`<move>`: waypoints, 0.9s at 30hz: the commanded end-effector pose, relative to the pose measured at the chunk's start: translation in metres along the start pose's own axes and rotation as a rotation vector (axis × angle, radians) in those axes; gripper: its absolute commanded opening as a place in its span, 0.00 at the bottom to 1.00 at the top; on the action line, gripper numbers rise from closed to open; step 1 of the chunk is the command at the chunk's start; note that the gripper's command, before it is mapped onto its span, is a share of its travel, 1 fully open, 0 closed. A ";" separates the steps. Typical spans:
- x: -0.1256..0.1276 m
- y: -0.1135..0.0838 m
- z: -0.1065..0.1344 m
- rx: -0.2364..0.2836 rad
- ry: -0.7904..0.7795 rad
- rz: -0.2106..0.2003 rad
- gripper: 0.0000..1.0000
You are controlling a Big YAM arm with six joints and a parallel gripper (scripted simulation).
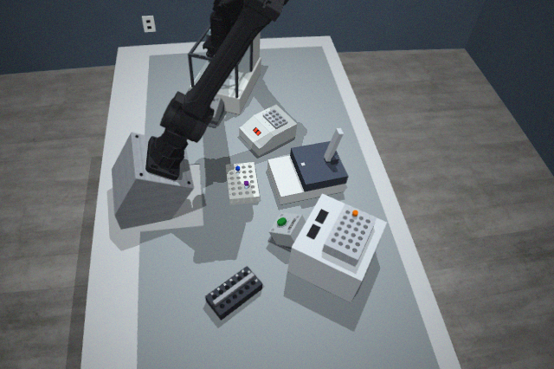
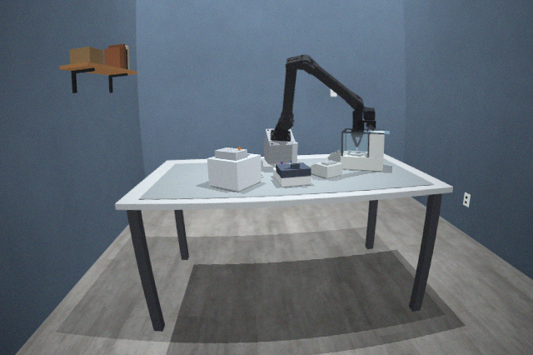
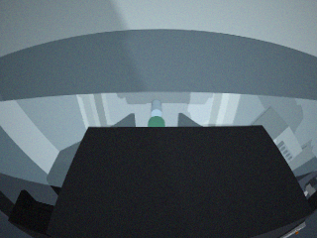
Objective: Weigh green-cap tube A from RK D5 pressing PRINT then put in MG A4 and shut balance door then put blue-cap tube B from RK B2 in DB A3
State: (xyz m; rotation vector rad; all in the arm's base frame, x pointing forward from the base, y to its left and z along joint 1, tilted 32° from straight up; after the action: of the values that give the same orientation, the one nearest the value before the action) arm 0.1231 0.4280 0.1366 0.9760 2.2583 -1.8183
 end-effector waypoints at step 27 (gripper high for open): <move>0.000 -0.007 -0.010 -0.023 0.009 -0.008 0.09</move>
State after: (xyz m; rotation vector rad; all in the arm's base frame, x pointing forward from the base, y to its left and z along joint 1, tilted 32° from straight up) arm 0.1231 0.4280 0.1366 0.9760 2.2583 -1.8183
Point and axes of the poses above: the point where the finger pads meet when closed, its own y axis out along the fingers, its own x axis across the jaws, z = x × y, the point moved 5 cm from there along -y, back along the fingers, and after that the axes turned 1 degree about y, right-handed, at the moved point
